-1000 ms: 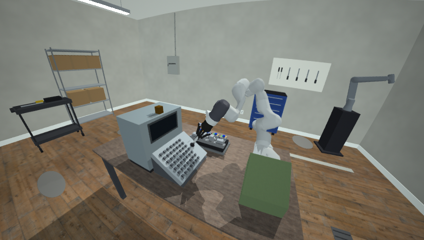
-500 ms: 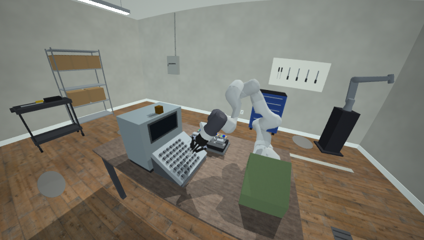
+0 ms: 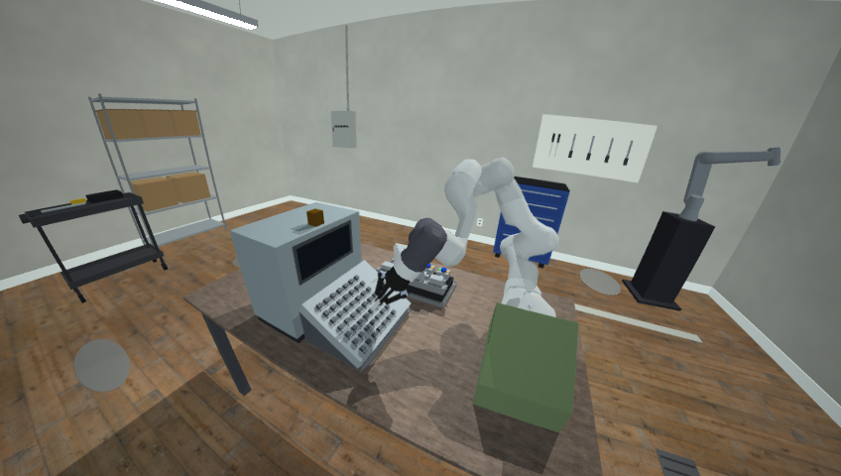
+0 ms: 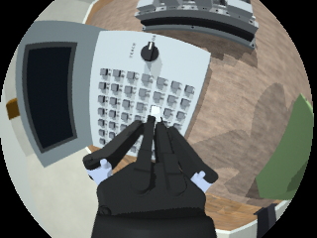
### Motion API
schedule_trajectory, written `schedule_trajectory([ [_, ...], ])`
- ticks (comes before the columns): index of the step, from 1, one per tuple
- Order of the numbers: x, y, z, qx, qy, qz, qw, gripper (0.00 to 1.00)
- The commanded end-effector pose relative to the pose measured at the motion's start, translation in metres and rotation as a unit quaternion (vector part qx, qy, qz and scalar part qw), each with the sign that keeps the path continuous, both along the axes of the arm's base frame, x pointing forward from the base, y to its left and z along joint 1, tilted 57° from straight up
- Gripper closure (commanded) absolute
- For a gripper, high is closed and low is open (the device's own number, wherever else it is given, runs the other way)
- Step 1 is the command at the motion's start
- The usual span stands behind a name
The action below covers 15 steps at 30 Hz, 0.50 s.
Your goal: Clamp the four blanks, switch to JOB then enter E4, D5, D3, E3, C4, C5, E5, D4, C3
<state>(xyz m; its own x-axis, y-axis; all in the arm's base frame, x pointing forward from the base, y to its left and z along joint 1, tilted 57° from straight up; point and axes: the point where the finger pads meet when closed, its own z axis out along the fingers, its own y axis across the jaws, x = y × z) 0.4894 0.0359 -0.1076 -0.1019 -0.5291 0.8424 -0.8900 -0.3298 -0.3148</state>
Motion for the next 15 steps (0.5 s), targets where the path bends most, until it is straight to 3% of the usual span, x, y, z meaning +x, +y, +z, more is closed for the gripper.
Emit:
schedule_trajectory([
  [1, 0.0035, -0.0028, -0.0030, 0.004, -0.005, -0.001, 1.000, 1.00],
  [15, 0.0062, -0.0074, -0.0056, 0.004, -0.005, -0.001, 1.000, 1.00],
])
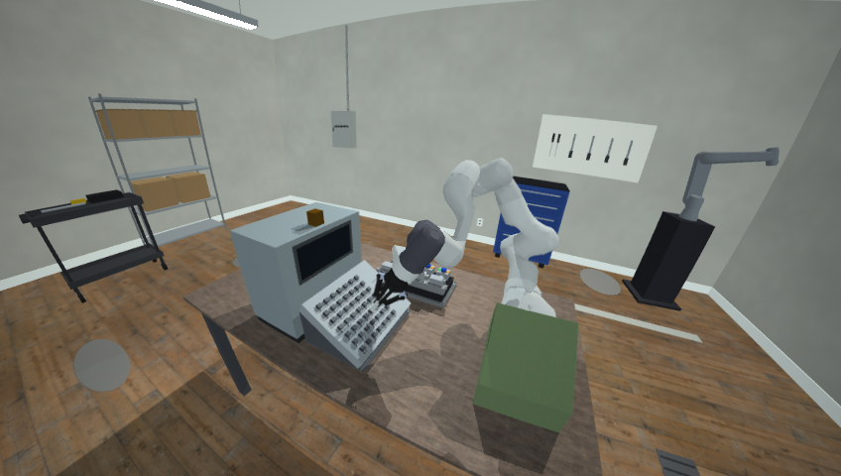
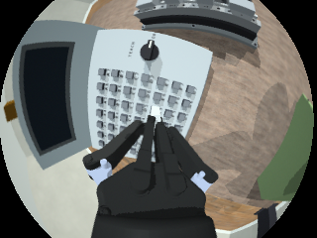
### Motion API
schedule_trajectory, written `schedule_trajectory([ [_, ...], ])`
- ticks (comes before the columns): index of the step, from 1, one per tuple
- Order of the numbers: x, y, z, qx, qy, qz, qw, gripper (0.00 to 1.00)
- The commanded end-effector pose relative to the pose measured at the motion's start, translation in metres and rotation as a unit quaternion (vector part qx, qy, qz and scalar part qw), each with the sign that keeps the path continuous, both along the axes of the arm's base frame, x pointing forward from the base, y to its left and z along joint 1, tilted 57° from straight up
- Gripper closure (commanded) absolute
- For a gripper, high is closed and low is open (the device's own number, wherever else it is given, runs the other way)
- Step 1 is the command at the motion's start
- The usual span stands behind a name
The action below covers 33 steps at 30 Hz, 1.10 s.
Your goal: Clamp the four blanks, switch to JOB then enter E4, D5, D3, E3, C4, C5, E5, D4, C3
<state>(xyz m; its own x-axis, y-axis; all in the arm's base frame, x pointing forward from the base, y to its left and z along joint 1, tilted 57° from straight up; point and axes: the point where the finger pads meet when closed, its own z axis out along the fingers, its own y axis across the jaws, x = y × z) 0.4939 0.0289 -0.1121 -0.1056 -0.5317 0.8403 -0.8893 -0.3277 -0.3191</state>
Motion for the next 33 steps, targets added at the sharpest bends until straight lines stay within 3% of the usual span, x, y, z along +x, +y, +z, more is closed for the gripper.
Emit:
schedule_trajectory([
  [1, 0.0016, -0.0004, -0.0011, 0.003, -0.003, 0.000, 1.000, 1.00],
  [33, 0.0048, -0.0058, -0.0042, 0.003, -0.003, 0.000, 1.000, 1.00],
])
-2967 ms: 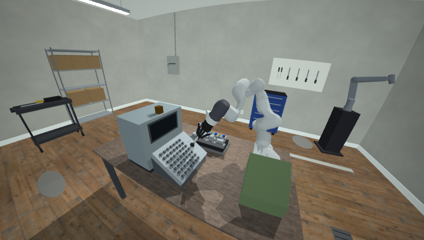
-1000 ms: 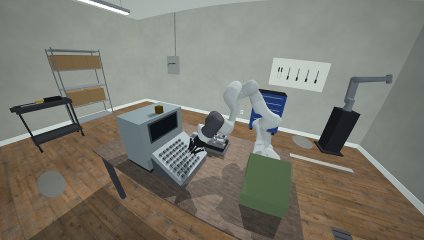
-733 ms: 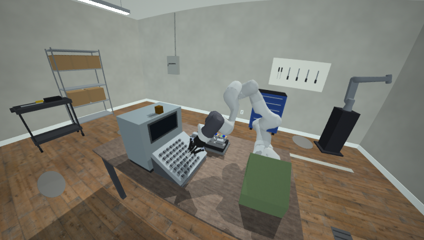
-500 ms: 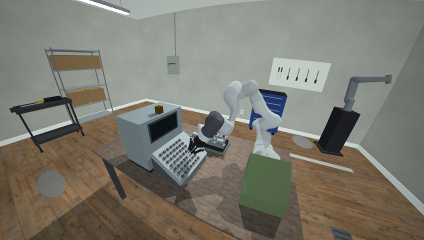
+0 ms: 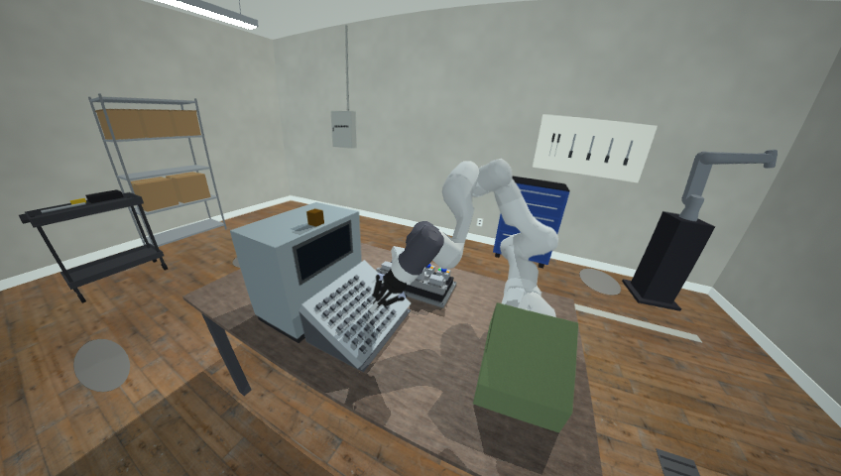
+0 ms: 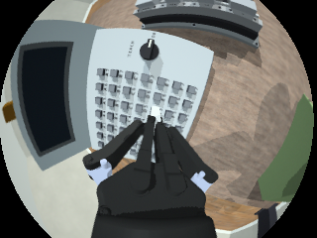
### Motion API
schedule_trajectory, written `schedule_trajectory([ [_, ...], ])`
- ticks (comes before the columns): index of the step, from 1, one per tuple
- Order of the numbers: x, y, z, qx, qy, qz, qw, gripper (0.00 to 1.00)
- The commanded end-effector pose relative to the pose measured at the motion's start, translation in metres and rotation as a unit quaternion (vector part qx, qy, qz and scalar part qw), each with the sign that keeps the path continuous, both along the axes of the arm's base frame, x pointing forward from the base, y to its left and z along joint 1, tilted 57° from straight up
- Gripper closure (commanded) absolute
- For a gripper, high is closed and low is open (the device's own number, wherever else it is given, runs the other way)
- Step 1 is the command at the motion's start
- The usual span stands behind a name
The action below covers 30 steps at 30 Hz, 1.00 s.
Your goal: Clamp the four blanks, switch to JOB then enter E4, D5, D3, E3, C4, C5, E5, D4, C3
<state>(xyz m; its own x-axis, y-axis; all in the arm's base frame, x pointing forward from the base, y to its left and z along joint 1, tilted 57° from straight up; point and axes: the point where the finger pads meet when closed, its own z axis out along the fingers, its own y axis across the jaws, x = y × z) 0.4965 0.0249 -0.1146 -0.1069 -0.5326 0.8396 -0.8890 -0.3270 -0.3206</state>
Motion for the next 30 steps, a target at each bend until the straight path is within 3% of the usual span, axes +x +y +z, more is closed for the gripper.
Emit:
schedule_trajectory([
  [1, 0.0022, -0.0018, -0.0016, 0.002, -0.002, 0.000, 1.000, 1.00],
  [30, 0.0056, -0.0076, -0.0049, 0.002, -0.002, 0.000, 1.000, 1.00],
])
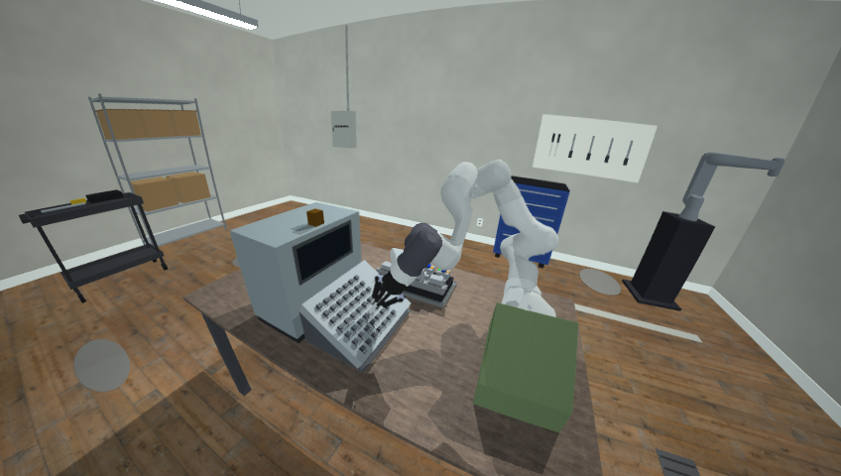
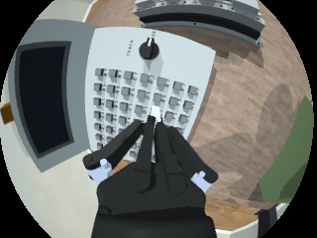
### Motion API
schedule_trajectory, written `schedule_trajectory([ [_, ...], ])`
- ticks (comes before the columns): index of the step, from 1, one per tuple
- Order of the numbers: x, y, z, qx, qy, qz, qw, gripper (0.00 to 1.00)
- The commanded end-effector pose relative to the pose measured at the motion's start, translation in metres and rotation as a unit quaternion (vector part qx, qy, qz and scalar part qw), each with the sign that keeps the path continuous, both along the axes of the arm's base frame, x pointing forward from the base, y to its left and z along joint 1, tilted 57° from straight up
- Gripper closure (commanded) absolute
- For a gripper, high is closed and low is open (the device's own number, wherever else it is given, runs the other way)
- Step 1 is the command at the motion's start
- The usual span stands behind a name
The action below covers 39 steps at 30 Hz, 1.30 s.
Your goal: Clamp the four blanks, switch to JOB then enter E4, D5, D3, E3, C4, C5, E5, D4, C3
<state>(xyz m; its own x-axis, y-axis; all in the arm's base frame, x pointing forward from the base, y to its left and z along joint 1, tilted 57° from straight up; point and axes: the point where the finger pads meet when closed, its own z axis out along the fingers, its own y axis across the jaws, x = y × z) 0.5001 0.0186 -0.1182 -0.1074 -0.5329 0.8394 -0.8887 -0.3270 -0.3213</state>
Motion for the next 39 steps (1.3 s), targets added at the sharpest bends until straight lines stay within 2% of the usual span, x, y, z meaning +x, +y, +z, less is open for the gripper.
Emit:
schedule_trajectory([
  [1, 0.002, -0.001, -0.001, 0.002, -0.002, 0.000, 1.000, 1.00],
  [25, 0.001, 0.000, -0.001, 0.002, -0.002, 0.000, 1.000, 1.00],
  [39, -0.007, 0.014, 0.007, 0.002, -0.002, 0.000, 1.000, 1.00],
])
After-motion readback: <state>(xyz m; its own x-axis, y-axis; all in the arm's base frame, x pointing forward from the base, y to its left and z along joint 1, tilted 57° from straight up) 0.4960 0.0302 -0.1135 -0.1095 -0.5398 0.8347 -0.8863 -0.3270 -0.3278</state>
